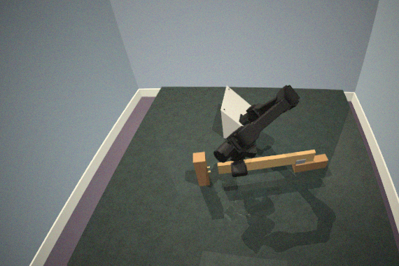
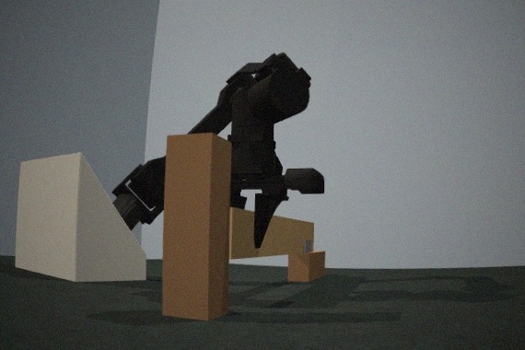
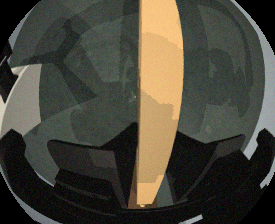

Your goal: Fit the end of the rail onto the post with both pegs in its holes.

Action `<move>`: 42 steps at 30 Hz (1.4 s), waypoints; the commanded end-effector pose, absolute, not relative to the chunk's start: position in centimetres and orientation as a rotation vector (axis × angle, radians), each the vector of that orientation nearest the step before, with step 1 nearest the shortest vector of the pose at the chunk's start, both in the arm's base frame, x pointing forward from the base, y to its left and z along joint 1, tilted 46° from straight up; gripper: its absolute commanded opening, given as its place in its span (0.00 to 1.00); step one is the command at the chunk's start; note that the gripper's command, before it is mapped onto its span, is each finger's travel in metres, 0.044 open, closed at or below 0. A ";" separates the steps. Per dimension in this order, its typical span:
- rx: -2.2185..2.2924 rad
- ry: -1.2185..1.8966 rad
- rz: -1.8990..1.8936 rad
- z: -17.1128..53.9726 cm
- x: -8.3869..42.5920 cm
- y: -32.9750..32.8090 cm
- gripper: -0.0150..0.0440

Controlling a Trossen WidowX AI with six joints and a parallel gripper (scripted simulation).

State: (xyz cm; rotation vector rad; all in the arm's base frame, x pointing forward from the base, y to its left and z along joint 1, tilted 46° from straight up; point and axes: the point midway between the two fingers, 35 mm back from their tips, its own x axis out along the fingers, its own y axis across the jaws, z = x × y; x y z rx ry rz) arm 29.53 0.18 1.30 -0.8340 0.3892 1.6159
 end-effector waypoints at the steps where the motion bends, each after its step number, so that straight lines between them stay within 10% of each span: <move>1: -0.841 0.390 1.609 1.2 29.7 -0.1 0.25; 42: -0.841 0.390 1.609 0.5 30.1 -1.0 0.25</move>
